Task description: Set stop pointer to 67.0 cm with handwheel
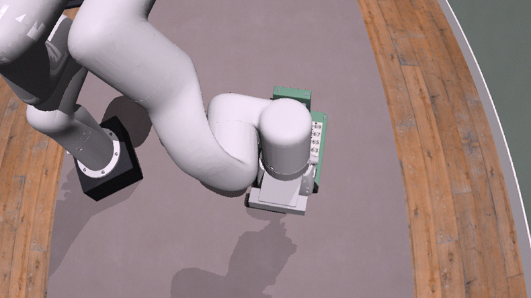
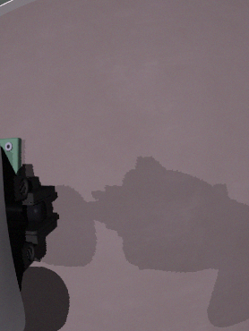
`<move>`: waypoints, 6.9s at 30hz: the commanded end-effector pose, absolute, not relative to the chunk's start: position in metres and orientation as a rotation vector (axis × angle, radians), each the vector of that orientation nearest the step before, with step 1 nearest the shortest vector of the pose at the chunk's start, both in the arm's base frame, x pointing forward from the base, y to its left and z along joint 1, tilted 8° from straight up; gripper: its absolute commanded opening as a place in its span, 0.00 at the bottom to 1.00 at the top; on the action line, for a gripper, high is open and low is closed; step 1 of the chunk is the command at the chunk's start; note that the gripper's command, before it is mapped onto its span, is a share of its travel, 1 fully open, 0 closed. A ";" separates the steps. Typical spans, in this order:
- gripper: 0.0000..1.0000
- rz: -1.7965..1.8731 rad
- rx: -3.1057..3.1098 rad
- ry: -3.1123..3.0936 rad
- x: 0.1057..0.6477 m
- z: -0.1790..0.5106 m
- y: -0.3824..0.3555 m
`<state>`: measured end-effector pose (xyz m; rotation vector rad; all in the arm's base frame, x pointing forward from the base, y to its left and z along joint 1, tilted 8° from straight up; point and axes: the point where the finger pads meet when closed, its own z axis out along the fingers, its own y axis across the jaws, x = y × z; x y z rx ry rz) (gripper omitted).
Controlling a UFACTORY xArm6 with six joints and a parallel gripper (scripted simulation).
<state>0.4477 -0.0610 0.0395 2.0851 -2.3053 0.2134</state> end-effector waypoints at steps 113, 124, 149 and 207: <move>0.06 0.213 2.085 -2.305 0.391 0.025 -0.057; 0.06 0.213 2.085 -2.305 0.391 0.025 -0.057; 0.06 0.213 2.085 -2.305 0.391 0.023 -0.057; 0.06 0.213 2.085 -2.305 0.400 -0.006 -0.061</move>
